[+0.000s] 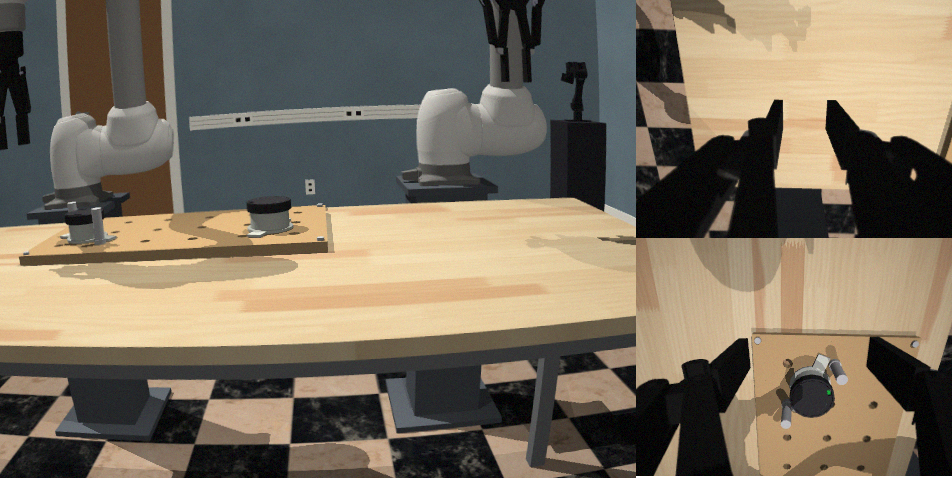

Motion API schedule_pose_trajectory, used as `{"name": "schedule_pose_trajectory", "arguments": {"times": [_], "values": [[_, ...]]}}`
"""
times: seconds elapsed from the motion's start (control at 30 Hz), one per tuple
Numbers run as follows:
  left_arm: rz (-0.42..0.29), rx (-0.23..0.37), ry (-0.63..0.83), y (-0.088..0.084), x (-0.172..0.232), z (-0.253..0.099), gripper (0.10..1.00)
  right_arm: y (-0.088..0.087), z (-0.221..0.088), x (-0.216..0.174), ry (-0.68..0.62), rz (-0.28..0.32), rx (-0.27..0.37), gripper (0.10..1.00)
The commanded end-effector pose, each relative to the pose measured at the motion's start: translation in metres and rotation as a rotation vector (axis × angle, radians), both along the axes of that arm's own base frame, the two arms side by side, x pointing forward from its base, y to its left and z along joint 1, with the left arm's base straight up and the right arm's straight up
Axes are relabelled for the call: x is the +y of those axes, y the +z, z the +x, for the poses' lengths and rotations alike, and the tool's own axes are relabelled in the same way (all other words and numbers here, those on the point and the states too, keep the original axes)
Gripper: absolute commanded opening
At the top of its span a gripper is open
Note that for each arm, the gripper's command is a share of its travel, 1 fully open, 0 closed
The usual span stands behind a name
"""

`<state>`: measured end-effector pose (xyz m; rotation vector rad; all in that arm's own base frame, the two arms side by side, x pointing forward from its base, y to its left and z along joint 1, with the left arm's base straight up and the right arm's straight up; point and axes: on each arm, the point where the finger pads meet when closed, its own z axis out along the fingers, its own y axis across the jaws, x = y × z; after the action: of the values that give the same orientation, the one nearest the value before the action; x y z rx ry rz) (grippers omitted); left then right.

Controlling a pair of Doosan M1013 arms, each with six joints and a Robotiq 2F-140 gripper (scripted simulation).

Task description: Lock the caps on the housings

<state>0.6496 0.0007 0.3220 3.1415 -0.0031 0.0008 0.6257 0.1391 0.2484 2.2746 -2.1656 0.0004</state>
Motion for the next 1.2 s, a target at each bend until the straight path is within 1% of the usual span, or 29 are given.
{"name": "schedule_pose_trajectory", "arguments": {"times": [0.0,0.2,0.27,0.37,0.43,0.57,0.77,0.83,0.93,1.03,1.17], "values": [[0.0,-0.001,0.0,0.001,0.0,0.0,0.328,0.005,0.002,-0.008,0.094,0.002,-0.001,0.73],[0.0,-0.001,0.0,0.001,0.0,0.0,0.328,0.014,0.005,-0.025,0.254,0.002,-0.001,0.73],[0.0,-0.001,0.0,0.001,0.0,0.0,0.328,0.014,0.005,-0.025,0.254,0.002,-0.001,0.73],[0.0,-0.001,0.0,0.001,0.0,0.0,0.328,0.017,0.006,-0.031,0.336,0.003,-0.001,0.73],[0.0,-0.001,0.0,0.001,0.0,0.0,0.328,0.017,0.006,-0.03,0.331,0.003,-0.001,0.73],[0.0,-0.001,0.0,0.001,0.0,0.0,0.328,0.02,0.007,-0.036,0.391,0.003,-0.001,0.73],[0.0,-0.001,0.001,0.001,0.0,0.0,0.328,0.029,0.009,-0.053,0.563,0.002,-0.001,0.73],[0.0,-0.001,0.001,0.001,0.0,0.0,0.328,0.029,0.009,-0.053,0.563,0.002,-0.001,0.73],[0.0,-0.001,0.001,0.001,0.0,0.0,0.328,0.032,0.01,-0.058,0.642,0.004,-0.002,0.73],[0.0,-0.001,0.001,0.001,0.0,0.0,0.328,0.032,0.011,-0.059,0.65,0.004,-0.002,0.73],[0.0,-0.001,0.001,0.001,0.0,0.0,0.328,0.038,0.013,-0.071,0.765,0.002,-0.002,0.73]]}}
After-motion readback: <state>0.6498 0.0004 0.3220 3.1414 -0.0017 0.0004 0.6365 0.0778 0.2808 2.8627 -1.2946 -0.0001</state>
